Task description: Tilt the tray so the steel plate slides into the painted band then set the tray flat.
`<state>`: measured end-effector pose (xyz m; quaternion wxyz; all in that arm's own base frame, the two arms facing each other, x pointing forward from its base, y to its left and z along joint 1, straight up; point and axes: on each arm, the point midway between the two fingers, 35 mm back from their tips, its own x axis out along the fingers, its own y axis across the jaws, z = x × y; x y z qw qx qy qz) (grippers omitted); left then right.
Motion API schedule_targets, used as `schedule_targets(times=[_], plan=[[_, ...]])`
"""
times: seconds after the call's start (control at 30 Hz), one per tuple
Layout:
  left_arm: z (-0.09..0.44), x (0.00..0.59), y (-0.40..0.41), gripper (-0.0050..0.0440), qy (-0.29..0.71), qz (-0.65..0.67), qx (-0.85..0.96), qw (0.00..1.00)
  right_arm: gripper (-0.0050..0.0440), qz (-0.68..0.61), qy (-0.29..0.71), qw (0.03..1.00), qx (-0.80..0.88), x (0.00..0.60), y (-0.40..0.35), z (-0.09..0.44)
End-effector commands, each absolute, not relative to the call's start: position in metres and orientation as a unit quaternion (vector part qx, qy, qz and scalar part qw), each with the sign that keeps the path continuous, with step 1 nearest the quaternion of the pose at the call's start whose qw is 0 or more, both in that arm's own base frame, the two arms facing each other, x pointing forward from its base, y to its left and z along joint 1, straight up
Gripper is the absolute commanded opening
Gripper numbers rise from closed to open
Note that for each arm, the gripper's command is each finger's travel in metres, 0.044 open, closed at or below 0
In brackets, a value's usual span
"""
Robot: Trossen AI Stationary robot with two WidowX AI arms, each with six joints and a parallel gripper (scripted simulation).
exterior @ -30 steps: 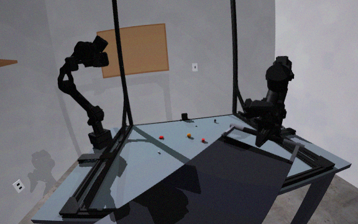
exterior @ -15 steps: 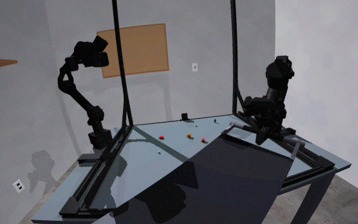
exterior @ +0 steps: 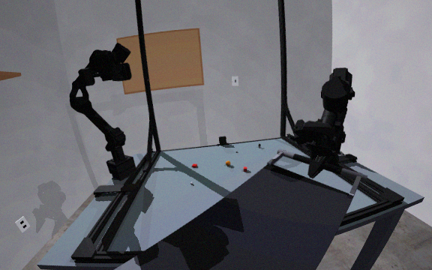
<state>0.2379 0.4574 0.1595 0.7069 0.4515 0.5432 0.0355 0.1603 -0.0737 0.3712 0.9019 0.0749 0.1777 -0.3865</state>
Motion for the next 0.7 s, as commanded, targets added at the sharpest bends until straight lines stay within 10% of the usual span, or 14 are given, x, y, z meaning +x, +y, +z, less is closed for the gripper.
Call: schedule_targets(times=[0.0, 0.67], plan=[[0.107, 0.233, 0.451, 0.0000, 0.547, 0.032, 0.448, 0.706, 0.0440, -0.388, 0.176, 0.902, 0.076, 0.160, -0.074, 0.372], [0.131, 0.234, 0.453, 0.0000, 0.559, 0.013, 0.433, 0.707, 0.0440, -0.388, 0.176, 0.902, 0.076, 0.160, -0.074, 0.372]])
